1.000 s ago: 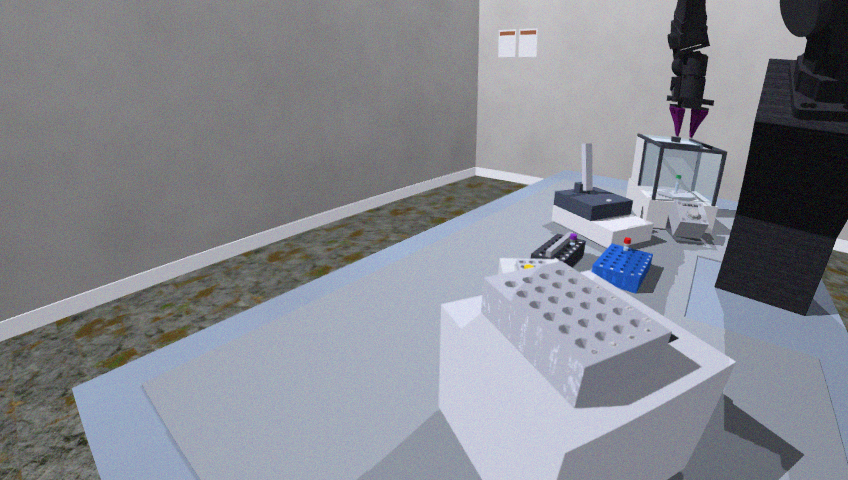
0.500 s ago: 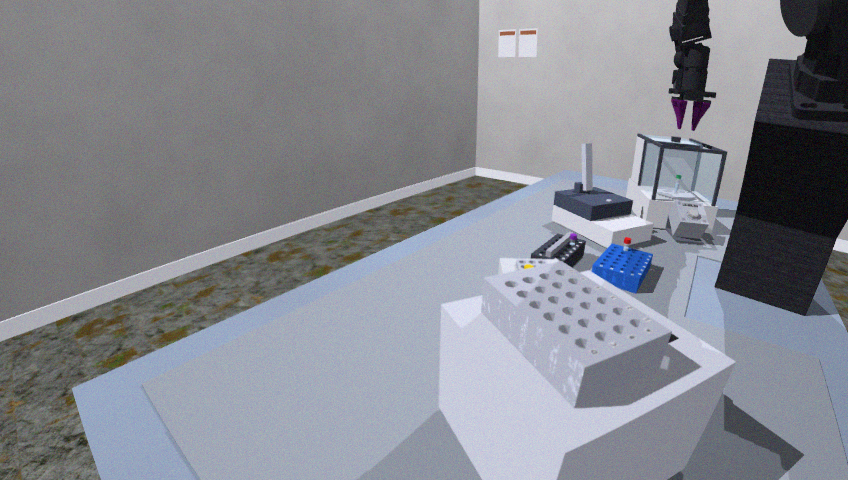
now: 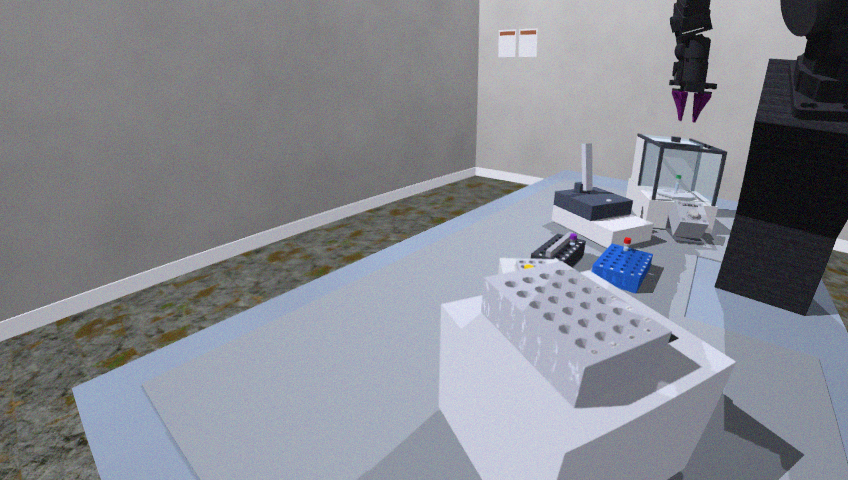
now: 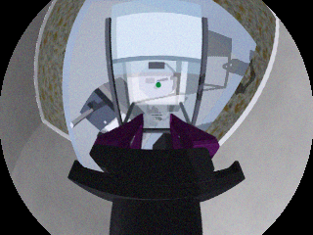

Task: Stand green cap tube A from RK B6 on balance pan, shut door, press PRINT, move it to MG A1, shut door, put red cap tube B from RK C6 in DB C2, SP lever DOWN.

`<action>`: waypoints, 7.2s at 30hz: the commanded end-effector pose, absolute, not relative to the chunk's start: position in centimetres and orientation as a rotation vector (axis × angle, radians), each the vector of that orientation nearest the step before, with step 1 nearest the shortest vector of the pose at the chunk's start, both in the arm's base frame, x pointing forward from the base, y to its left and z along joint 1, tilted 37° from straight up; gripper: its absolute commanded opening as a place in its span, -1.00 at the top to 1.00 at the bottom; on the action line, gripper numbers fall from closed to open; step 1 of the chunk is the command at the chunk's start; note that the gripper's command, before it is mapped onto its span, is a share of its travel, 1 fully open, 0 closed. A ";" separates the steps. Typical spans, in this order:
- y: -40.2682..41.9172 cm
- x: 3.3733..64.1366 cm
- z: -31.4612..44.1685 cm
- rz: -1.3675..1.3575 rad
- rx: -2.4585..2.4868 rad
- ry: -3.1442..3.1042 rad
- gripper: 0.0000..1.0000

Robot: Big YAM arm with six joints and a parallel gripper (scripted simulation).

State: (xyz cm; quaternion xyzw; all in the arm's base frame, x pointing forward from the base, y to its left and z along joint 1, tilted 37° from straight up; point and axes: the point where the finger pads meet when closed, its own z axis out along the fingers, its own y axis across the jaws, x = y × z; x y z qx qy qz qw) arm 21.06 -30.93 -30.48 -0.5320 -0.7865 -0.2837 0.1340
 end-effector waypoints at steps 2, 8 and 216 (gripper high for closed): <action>-30.9 21.0 -31.0 -0.834 -1.515 -2.283 0.28; -32.1 21.5 -30.3 -0.815 -1.542 -2.306 0.28; -32.3 24.7 -38.5 -0.986 0.629 -3.142 0.88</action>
